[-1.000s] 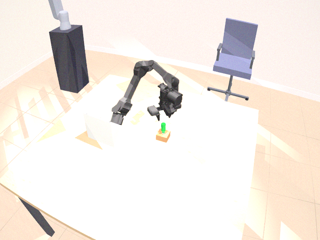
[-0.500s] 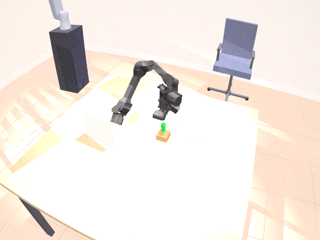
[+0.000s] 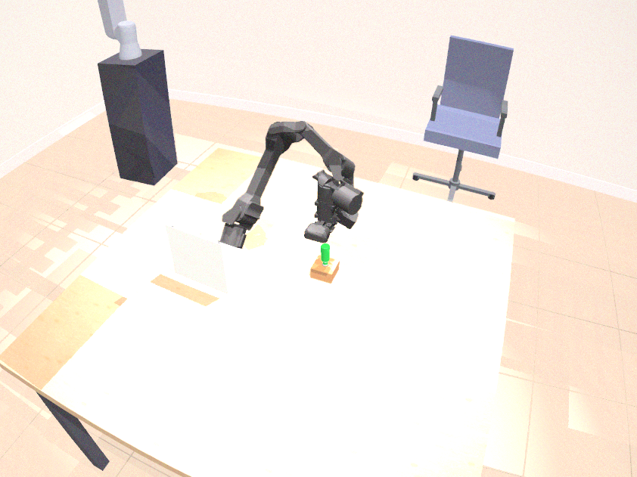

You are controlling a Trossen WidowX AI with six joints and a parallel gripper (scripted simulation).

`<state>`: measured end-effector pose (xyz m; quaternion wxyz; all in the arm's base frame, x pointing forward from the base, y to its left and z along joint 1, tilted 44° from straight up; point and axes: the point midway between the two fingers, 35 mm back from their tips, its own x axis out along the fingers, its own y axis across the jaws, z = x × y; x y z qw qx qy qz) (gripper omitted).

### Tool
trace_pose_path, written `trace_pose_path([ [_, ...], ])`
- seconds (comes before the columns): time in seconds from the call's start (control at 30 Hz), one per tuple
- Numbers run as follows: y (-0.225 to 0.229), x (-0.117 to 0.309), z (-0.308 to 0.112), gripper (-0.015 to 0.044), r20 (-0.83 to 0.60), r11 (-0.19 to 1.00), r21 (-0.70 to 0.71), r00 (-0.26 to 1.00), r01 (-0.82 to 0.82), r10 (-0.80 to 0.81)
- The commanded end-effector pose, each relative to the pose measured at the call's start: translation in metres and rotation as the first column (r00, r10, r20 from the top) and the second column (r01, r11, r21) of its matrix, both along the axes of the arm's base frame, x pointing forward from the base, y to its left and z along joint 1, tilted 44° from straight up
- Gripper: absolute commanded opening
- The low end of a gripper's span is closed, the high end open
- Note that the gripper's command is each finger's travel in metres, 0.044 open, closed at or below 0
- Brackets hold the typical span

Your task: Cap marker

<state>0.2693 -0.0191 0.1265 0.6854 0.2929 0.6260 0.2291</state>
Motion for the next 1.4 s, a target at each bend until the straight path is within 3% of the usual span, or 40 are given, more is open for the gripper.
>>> trace_pose_path([
  [0.0, 0.004, 0.001, -0.003, 0.0, 0.002, 1.0, 0.003, 1.0, 0.003, -0.003],
  [0.7, 0.015, 0.004, -0.017, 0.0, 0.005, 1.0, -0.001, 1.0, 0.003, -0.003],
  [0.93, -0.039, -0.006, 0.04, 0.0, -0.021, 0.994, -0.012, 0.994, 0.108, -0.109],
  [1.07, -0.045, -0.009, 0.048, 0.0, -0.025, 0.993, -0.013, 0.992, 0.121, -0.121],
  [1.37, -0.045, -0.009, 0.048, 0.0236, -0.025, 0.993, -0.013, 0.992, 0.121, -0.121],
])
